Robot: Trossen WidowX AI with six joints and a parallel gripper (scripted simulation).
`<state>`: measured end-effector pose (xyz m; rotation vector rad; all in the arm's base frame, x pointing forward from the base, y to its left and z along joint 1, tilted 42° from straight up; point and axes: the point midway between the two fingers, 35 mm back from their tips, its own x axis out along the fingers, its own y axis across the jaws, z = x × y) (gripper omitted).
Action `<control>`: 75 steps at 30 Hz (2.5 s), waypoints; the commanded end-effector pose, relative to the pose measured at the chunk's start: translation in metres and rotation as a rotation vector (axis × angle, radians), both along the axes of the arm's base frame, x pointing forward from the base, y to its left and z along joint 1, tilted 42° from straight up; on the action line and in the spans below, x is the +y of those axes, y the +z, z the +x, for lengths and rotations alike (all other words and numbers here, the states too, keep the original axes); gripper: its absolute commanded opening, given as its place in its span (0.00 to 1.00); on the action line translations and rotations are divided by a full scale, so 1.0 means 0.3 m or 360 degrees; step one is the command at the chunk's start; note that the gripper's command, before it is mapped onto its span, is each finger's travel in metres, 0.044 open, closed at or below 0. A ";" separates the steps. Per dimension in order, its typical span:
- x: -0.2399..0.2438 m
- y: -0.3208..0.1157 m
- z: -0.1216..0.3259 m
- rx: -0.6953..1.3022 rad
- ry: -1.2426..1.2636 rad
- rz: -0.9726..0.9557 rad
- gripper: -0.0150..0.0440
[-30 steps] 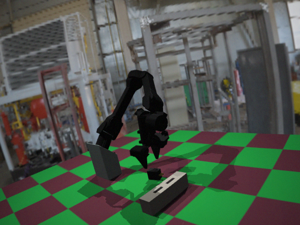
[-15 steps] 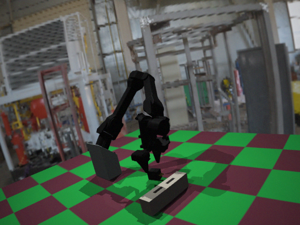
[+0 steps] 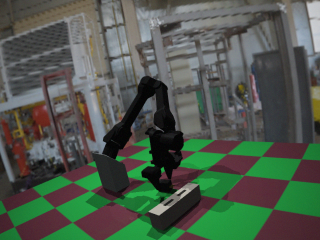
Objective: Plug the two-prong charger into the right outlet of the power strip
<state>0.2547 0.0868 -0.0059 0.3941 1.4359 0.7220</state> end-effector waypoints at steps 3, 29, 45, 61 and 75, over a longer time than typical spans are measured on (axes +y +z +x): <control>0.023 -0.024 -0.004 0.0011 -0.0007 0.0008 1.00; 0.039 -0.039 -0.002 0.0002 0.0001 0.0004 0.37; -0.091 0.091 -0.020 0.0011 -0.0006 0.0006 0.25; -0.129 0.034 0.010 0.0049 -0.0050 0.0003 0.25; -0.171 -0.037 0.038 0.0092 -0.0100 0.0001 0.25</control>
